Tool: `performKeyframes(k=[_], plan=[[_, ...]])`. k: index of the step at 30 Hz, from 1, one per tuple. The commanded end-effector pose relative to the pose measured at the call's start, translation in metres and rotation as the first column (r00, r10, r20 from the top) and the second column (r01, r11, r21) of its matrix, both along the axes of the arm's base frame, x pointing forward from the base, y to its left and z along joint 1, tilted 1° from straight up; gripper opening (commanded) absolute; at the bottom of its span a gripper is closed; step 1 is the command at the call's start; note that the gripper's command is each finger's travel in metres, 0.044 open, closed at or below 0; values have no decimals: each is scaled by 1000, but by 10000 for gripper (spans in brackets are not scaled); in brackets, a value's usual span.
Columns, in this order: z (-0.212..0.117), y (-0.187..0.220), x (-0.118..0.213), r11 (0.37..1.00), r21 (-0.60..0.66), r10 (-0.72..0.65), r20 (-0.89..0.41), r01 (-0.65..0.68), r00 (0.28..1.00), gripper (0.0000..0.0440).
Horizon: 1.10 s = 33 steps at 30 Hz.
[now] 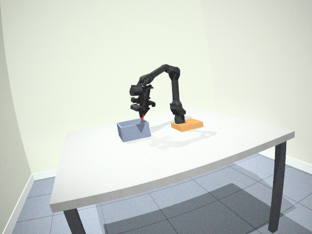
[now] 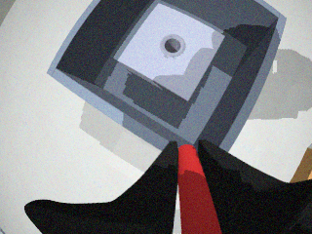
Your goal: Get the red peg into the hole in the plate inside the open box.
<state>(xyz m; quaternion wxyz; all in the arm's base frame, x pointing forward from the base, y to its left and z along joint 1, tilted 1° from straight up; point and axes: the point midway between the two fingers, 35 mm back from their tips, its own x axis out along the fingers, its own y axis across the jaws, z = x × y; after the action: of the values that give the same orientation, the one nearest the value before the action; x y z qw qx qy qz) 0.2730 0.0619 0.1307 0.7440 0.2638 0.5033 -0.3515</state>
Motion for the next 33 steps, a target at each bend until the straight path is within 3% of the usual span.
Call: performKeyframes(k=[1,12,27,30,33], plan=[[0,-14,14,1000,-12,-21,12,21,1000,0],[-16,-54,47,1000,-19,-23,3,23,1000,0],[-52,-84,69,995,26,93,-69,-91,993,0],[-62,-85,68,992,45,121,-94,-117,988,31],[-70,-86,68,989,64,140,-116,-134,983,101]])
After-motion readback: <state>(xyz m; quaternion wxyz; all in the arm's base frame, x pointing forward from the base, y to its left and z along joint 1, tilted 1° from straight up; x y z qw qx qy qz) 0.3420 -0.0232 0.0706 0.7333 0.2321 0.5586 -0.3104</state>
